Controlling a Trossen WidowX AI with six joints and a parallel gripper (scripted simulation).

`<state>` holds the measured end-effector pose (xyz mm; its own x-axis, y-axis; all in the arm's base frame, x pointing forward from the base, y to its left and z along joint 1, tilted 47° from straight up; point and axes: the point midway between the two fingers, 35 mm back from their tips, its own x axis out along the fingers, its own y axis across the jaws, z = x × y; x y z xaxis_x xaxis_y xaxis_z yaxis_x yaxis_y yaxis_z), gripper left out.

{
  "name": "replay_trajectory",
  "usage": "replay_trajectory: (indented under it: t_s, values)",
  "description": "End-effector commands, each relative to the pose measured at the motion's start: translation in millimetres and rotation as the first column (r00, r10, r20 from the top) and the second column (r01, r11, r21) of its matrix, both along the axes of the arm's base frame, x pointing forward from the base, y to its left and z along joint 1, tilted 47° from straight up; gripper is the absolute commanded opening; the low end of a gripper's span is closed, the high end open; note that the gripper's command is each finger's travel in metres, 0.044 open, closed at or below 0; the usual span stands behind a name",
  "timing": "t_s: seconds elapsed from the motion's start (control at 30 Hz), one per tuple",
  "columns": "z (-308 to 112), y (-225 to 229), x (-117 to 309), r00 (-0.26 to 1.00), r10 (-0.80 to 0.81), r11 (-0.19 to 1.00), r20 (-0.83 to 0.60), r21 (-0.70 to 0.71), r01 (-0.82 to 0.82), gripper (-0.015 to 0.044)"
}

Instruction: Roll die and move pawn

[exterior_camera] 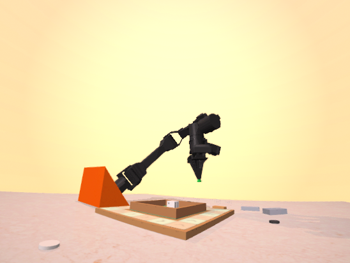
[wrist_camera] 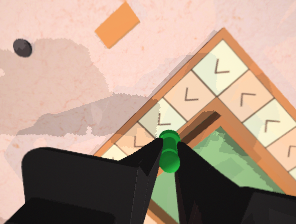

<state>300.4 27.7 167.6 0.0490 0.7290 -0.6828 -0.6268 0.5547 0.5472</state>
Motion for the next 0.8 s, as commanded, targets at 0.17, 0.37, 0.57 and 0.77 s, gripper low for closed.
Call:
replay_trajectory:
  t_s: [0.17,0.37,0.57,0.77]
  values:
    - [-15,10,-28,1.000,0.025,1.000,-0.012,0.001,-0.025,0.0000]
    - [-25,17,-47,0.999,0.039,0.999,-0.023,0.005,-0.038,0.0000]
    - [-31,21,-55,0.999,0.044,0.999,-0.027,0.006,-0.044,0.0000]
    - [-45,37,-55,0.999,0.044,0.999,-0.026,0.006,-0.044,0.0000]
